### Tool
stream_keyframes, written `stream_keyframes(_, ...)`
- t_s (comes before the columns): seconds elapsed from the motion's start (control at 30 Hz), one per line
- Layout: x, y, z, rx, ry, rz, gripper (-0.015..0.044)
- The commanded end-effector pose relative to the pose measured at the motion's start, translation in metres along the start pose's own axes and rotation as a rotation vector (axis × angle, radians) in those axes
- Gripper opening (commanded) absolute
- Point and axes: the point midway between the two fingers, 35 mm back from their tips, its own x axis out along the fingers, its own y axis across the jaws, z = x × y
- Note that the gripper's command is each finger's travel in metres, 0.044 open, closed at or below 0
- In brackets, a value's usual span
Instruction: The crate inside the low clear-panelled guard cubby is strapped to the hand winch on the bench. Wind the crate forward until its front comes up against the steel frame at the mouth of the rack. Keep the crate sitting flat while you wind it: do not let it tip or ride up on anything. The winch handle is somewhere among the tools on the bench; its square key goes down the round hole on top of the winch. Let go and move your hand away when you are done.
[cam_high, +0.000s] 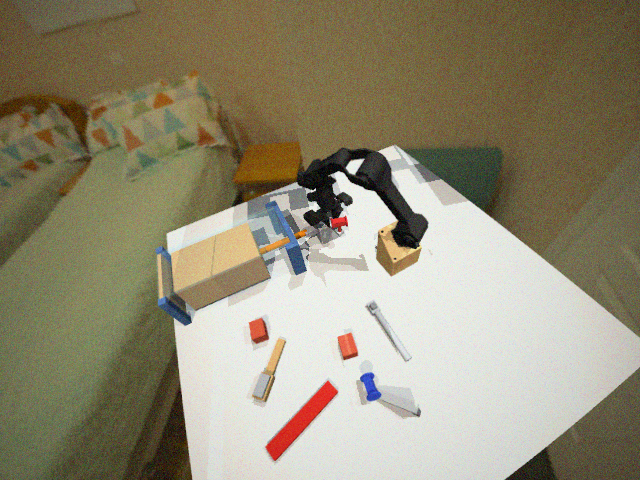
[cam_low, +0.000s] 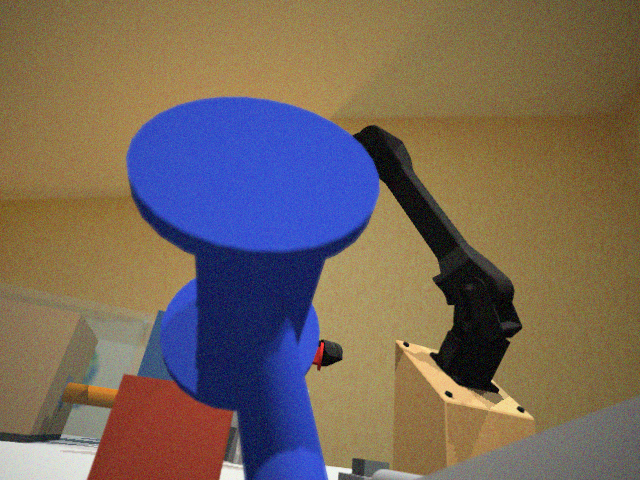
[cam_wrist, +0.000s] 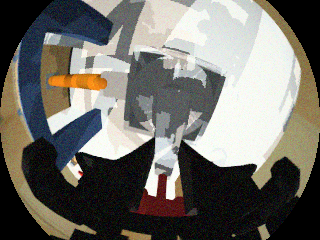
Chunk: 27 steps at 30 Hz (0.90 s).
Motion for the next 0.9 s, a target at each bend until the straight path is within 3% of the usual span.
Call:
stream_keyframes(0.0,0.0040,0.0003,0.0006,0.016,0.001,0.000,0.0000)
stream_keyframes(0.87,0.0041,0.0027,0.0006,0.070,0.001,0.007,0.0000)
